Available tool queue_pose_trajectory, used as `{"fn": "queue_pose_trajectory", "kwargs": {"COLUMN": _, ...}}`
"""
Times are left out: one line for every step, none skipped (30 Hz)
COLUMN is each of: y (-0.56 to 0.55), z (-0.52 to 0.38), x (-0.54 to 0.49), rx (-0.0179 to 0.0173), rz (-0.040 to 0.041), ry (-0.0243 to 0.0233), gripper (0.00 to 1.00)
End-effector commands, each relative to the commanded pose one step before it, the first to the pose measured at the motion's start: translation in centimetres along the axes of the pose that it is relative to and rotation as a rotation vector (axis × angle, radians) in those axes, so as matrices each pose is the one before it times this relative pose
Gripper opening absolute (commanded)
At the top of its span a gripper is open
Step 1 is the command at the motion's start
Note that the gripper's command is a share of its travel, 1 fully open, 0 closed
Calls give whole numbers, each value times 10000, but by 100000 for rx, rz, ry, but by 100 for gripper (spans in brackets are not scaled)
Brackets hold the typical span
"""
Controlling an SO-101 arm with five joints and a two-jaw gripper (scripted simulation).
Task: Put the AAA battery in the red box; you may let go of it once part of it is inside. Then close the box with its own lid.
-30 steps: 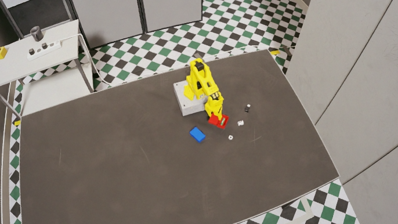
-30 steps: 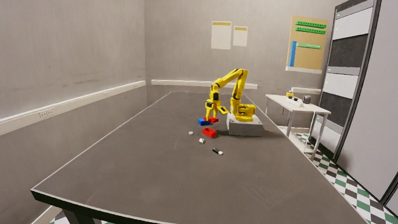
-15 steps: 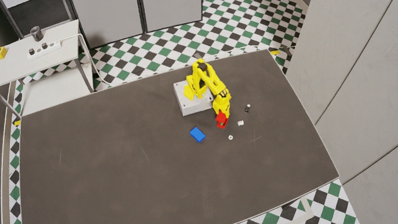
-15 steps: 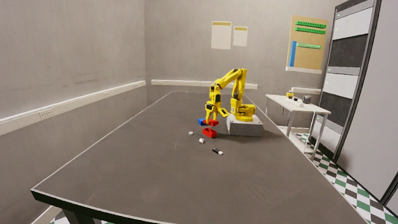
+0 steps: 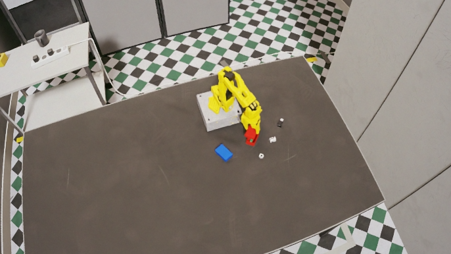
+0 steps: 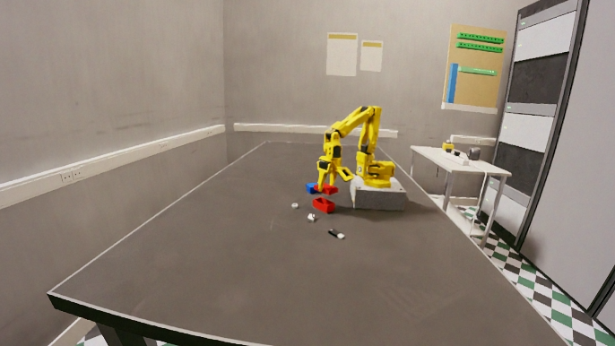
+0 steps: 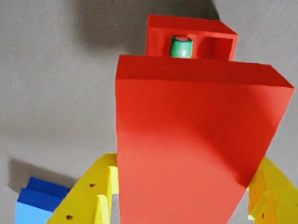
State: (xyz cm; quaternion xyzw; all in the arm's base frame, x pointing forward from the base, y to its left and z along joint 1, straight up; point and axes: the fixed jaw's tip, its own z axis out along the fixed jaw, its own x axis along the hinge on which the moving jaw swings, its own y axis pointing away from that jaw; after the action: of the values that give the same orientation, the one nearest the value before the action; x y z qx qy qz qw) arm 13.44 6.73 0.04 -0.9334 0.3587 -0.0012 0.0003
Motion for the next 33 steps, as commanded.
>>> {"fn": "queue_pose_trajectory", "kwargs": {"y": -1238, "z": 626, "x": -1350, "rx": -207, "rz": -139, "ry": -227, "gripper": 23}}
{"fn": "queue_pose_trajectory", "kwargs": {"y": -10, "z": -3, "x": -3, "rx": 2, "rz": 1, "ry": 0, "gripper": 23}}
{"fn": "queue_pose_trajectory", "kwargs": {"y": -54, "z": -12, "x": -6, "rx": 0, "rz": 0, "ry": 0, "gripper": 23}}
{"fn": "queue_pose_trajectory", "kwargs": {"y": -114, "z": -31, "x": -24, "rx": 0, "rz": 0, "ry": 0, "gripper": 23}}
{"fn": "queue_pose_trajectory", "kwargs": {"y": -198, "z": -55, "x": -42, "rx": 0, "rz": 0, "ry": 0, "gripper": 23}}
{"fn": "queue_pose_trajectory", "kwargs": {"y": -270, "z": -67, "x": -54, "rx": 0, "rz": 0, "ry": 0, "gripper": 23}}
{"fn": "queue_pose_trajectory", "kwargs": {"y": -336, "z": -86, "x": -66, "rx": 0, "rz": 0, "ry": 0, "gripper": 23}}
{"fn": "queue_pose_trajectory", "kwargs": {"y": -366, "z": -98, "x": -72, "rx": 0, "rz": 0, "ry": 0, "gripper": 23}}
{"fn": "queue_pose_trajectory", "kwargs": {"y": -384, "z": -98, "x": -78, "rx": 0, "rz": 0, "ry": 0, "gripper": 23}}
{"fn": "queue_pose_trajectory", "kwargs": {"y": -372, "z": -92, "x": -78, "rx": 0, "rz": 0, "ry": 0, "gripper": 23}}
{"fn": "queue_pose_trajectory", "kwargs": {"y": -330, "z": -86, "x": -66, "rx": 0, "rz": 0, "ry": 0, "gripper": 23}}
{"fn": "queue_pose_trajectory", "kwargs": {"y": -270, "z": -73, "x": -60, "rx": 0, "rz": 0, "ry": 0, "gripper": 23}}
{"fn": "queue_pose_trajectory", "kwargs": {"y": -198, "z": -49, "x": -42, "rx": 0, "rz": 0, "ry": 0, "gripper": 23}}
{"fn": "queue_pose_trajectory", "kwargs": {"y": -114, "z": -31, "x": -24, "rx": 0, "rz": 0, "ry": 0, "gripper": 23}}
{"fn": "queue_pose_trajectory", "kwargs": {"y": -54, "z": -12, "x": -12, "rx": 0, "rz": 0, "ry": 0, "gripper": 23}}
{"fn": "queue_pose_trajectory", "kwargs": {"y": -6, "z": 0, "x": 0, "rx": 0, "rz": 0, "ry": 0, "gripper": 23}}
{"fn": "queue_pose_trajectory", "kwargs": {"y": 0, "z": 0, "x": 0, "rx": 0, "rz": 0, "ry": 0, "gripper": 23}}
{"fn": "queue_pose_trajectory", "kwargs": {"y": 0, "z": 0, "x": 0, "rx": 0, "rz": 0, "ry": 0, "gripper": 23}}
{"fn": "queue_pose_trajectory", "kwargs": {"y": -2, "z": 0, "x": -4, "rx": 0, "rz": 0, "ry": 0, "gripper": 23}}
{"fn": "queue_pose_trajectory", "kwargs": {"y": 0, "z": 0, "x": 0, "rx": 0, "rz": 0, "ry": 0, "gripper": 23}}
{"fn": "queue_pose_trajectory", "kwargs": {"y": 0, "z": 0, "x": 0, "rx": 0, "rz": 0, "ry": 0, "gripper": 23}}
{"fn": "queue_pose_trajectory", "kwargs": {"y": 0, "z": 0, "x": 0, "rx": 0, "rz": 0, "ry": 0, "gripper": 23}}
{"fn": "queue_pose_trajectory", "kwargs": {"y": 0, "z": 0, "x": 0, "rx": 0, "rz": 0, "ry": 0, "gripper": 23}}
{"fn": "queue_pose_trajectory", "kwargs": {"y": 0, "z": 0, "x": 0, "rx": 0, "rz": 0, "ry": 0, "gripper": 23}}
{"fn": "queue_pose_trajectory", "kwargs": {"y": 0, "z": 0, "x": 0, "rx": 0, "rz": 0, "ry": 0, "gripper": 23}}
{"fn": "queue_pose_trajectory", "kwargs": {"y": 0, "z": 0, "x": 0, "rx": 0, "rz": 0, "ry": 0, "gripper": 23}}
{"fn": "queue_pose_trajectory", "kwargs": {"y": 0, "z": 0, "x": 0, "rx": 0, "rz": 0, "ry": 0, "gripper": 23}}
{"fn": "queue_pose_trajectory", "kwargs": {"y": 0, "z": 0, "x": 0, "rx": 0, "rz": 0, "ry": 0, "gripper": 23}}
{"fn": "queue_pose_trajectory", "kwargs": {"y": 0, "z": 0, "x": 0, "rx": 0, "rz": 0, "ry": 0, "gripper": 23}}
{"fn": "queue_pose_trajectory", "kwargs": {"y": 0, "z": 0, "x": 0, "rx": 0, "rz": 0, "ry": 0, "gripper": 23}}
{"fn": "queue_pose_trajectory", "kwargs": {"y": 0, "z": 0, "x": 0, "rx": 0, "rz": 0, "ry": 0, "gripper": 23}}
{"fn": "queue_pose_trajectory", "kwargs": {"y": 0, "z": 0, "x": 0, "rx": 0, "rz": 0, "ry": 0, "gripper": 23}}
{"fn": "queue_pose_trajectory", "kwargs": {"y": 0, "z": 0, "x": 0, "rx": 0, "rz": 0, "ry": 0, "gripper": 23}}
